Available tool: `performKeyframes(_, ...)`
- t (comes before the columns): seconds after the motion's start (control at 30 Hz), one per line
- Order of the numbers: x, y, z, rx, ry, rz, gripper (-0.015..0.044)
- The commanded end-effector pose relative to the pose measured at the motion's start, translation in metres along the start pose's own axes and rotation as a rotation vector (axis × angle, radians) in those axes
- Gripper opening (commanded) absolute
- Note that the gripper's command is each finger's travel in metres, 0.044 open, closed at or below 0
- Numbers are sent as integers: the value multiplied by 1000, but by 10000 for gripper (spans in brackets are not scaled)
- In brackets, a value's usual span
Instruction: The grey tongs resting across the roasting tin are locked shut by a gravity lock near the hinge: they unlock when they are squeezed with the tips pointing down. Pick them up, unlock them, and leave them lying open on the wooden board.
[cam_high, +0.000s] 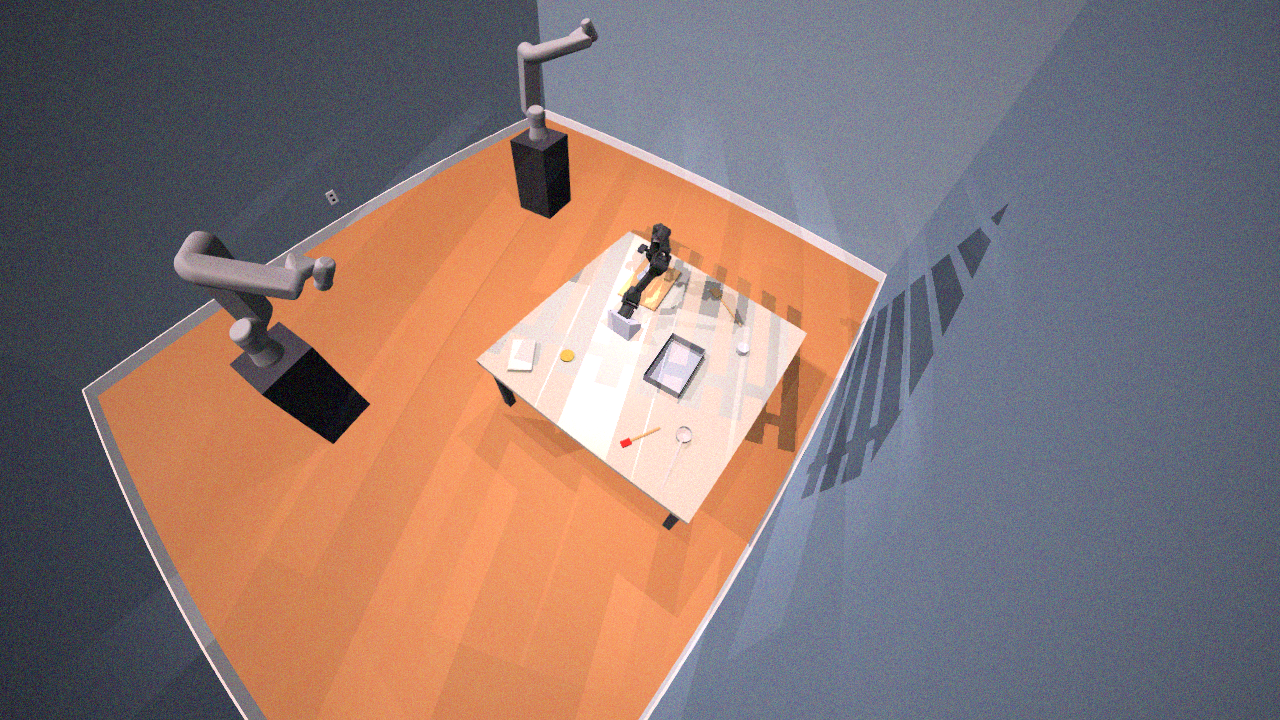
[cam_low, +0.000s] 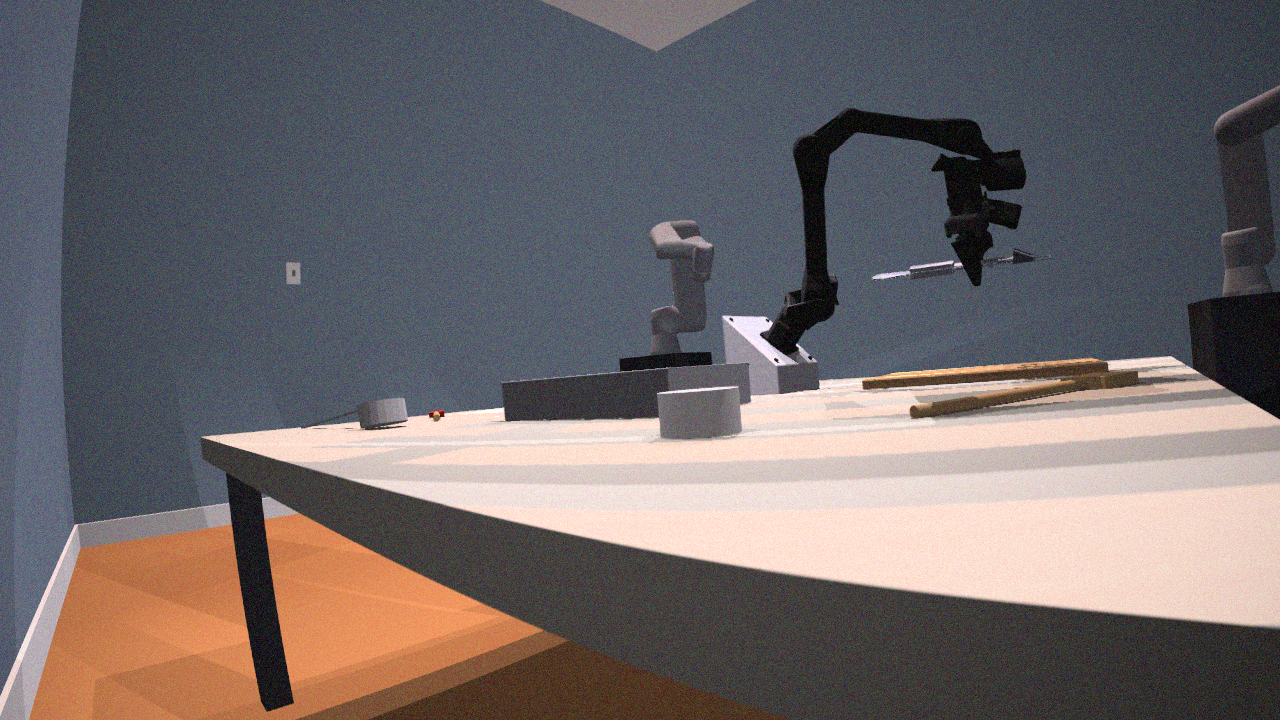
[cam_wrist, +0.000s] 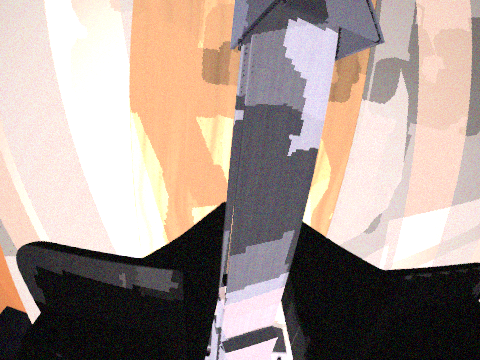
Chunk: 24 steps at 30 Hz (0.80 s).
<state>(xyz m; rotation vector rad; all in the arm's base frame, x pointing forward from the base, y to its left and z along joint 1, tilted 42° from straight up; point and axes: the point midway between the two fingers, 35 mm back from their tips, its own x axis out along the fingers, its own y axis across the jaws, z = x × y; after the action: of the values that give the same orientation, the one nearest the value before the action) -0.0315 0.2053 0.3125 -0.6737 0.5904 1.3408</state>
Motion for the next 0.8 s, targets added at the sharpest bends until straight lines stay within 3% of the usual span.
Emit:
performKeyframes(0.0, 5, 2, 1, -3, 1, 6, -150)
performKeyframes(0.77, 43, 6, 3, -2, 3, 6, -150)
